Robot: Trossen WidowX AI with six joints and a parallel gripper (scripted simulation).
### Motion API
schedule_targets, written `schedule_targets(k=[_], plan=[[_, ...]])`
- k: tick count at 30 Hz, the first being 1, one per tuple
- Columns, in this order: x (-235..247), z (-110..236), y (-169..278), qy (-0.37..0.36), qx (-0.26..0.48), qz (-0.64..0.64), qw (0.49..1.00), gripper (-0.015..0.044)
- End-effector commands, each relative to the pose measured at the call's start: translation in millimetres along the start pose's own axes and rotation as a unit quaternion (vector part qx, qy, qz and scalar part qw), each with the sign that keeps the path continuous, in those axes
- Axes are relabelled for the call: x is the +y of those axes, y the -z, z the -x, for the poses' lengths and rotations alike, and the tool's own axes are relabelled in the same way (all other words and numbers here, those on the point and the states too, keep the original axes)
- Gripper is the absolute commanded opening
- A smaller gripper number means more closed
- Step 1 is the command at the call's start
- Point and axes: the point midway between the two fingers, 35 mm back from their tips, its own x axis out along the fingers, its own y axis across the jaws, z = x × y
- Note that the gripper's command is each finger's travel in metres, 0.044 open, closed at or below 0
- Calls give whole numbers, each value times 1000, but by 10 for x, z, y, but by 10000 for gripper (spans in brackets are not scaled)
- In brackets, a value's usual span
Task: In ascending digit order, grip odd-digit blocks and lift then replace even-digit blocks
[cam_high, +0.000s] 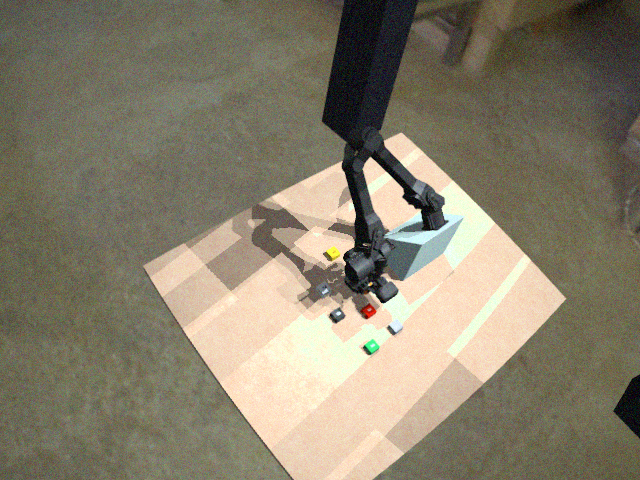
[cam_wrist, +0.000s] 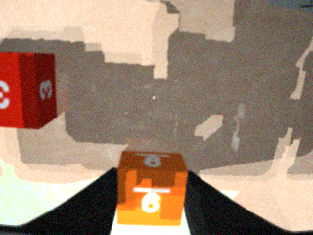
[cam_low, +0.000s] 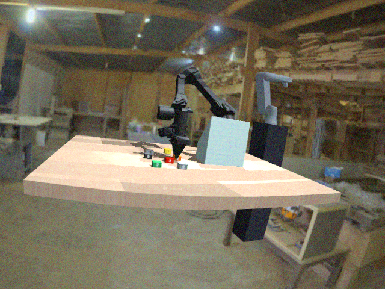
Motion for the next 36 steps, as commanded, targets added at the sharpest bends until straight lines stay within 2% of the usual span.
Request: schedule_targets(k=[1, 8, 19, 22, 26, 30, 36], plan=[[-5, 0, -1, 2, -1, 1, 1000, 120], [-5, 0, -1, 2, -1, 1, 1000, 120], [-5, 0, -1, 2, -1, 1, 1000, 400], [-4, 19, -3, 2, -1, 1, 1000, 400], [0, 343, -7, 1, -1, 1, 1000, 400], [20, 372, -19, 0, -1, 1, 1000, 400], [757, 683, -319, -23, -7, 5, 1000, 400]])
